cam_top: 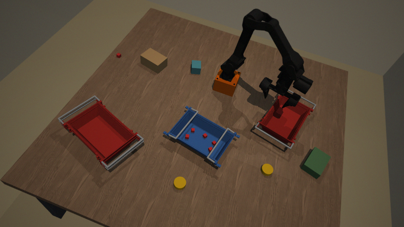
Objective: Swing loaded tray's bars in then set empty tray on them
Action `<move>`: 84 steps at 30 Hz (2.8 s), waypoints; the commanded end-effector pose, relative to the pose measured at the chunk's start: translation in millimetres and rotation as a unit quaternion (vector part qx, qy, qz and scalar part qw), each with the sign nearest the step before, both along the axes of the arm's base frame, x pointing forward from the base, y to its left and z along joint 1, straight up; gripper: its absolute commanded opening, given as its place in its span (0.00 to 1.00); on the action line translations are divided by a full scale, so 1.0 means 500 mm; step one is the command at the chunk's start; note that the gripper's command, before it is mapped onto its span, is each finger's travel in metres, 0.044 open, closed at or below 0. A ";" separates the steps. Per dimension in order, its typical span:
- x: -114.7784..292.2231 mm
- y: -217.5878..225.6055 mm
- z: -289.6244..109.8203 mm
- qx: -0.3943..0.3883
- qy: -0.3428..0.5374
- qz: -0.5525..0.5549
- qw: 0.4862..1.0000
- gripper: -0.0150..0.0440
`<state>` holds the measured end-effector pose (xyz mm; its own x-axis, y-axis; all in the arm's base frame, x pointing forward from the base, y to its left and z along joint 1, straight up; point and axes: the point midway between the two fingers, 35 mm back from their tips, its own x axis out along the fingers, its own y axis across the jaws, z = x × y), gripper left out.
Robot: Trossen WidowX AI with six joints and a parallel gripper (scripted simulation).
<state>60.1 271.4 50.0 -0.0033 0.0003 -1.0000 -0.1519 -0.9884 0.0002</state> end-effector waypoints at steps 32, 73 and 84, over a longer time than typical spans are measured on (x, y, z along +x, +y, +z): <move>0.000 0.002 -0.167 0.007 -0.002 -0.006 1.000 0.80; 0.000 0.005 -0.147 0.007 -0.002 -0.006 1.000 0.26; 0.000 0.002 -0.014 0.007 -0.002 -0.006 1.000 0.25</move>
